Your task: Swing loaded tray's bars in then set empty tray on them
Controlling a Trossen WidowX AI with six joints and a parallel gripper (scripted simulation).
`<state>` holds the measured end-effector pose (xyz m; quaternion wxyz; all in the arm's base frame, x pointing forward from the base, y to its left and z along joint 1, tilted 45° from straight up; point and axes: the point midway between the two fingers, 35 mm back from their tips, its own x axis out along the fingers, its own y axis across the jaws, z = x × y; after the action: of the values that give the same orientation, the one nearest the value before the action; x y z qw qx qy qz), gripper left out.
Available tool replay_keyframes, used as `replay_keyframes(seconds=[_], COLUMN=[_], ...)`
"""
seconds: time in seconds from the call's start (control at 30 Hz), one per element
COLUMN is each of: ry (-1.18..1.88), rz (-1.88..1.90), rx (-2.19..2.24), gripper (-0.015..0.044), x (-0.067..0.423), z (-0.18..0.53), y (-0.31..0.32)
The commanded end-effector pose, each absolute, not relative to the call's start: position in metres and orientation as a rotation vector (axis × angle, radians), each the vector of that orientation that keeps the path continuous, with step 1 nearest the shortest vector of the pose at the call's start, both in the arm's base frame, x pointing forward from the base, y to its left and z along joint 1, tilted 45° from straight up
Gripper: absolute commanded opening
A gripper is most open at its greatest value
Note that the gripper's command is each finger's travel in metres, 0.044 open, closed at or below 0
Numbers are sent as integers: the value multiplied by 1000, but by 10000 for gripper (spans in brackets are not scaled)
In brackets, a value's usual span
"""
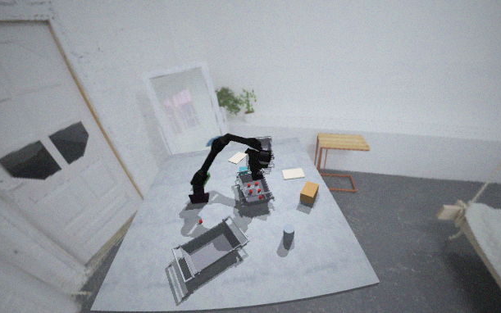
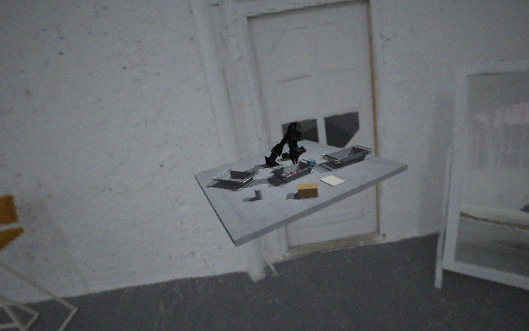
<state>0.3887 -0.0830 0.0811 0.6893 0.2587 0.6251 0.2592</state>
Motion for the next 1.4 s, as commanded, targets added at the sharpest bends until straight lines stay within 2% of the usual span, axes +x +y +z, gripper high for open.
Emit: replay_keyframes(seconds=[0.0,0.27,1.07,1.37], ry=[1390,1389,1387,1388], rz=[576,611,615,613], rx=[576,586,588,586], gripper=[85,85,85,85], x=[383,358,363,362], z=[125,183,142,147], y=[-41,27,70,51])
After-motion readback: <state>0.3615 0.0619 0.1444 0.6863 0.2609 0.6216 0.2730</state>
